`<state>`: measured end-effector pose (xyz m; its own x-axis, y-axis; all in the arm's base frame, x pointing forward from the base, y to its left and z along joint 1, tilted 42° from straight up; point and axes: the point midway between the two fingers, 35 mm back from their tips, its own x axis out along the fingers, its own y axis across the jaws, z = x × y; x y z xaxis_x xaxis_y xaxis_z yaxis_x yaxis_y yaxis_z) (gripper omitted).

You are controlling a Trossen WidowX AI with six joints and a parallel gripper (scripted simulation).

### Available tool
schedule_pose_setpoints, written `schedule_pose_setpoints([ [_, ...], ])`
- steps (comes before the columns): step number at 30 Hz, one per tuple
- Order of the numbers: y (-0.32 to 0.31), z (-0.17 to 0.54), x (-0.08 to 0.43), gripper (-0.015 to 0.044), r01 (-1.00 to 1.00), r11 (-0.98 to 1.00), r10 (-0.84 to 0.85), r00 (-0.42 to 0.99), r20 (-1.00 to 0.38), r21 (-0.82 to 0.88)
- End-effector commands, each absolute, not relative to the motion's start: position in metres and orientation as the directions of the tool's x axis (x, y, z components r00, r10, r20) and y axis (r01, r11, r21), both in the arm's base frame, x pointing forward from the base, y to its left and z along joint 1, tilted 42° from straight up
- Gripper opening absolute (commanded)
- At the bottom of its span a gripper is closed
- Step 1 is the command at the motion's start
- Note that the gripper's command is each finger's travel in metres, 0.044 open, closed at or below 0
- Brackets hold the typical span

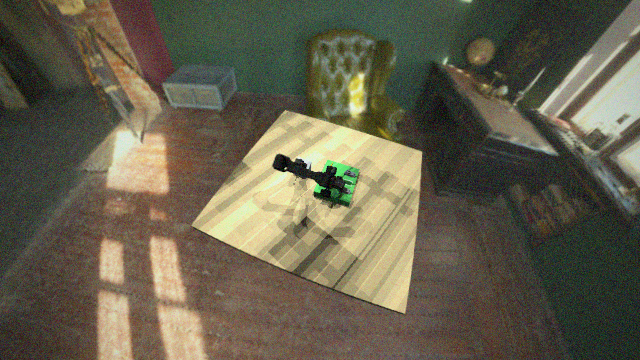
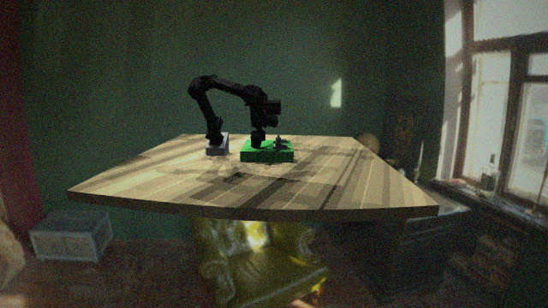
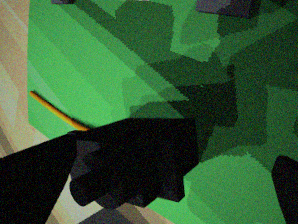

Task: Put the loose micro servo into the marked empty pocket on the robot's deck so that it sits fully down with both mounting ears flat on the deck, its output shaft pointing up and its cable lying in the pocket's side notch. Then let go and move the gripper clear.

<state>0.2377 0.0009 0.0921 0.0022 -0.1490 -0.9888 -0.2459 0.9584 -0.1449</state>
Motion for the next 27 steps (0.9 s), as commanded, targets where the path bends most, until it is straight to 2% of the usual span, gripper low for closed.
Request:
schedule_pose_setpoints([
  [1,0.007,0.089,0.235,0.0440,-0.369,0.915,-0.185,-0.024,-0.982,-0.164],
  [15,0.029,0.084,0.224,0.0440,-0.736,0.658,-0.310,-0.071,-0.948,-0.160],
  [27,0.046,0.082,0.215,0.0440,-0.938,0.337,-0.426,-0.071,-0.902,-0.086],
])
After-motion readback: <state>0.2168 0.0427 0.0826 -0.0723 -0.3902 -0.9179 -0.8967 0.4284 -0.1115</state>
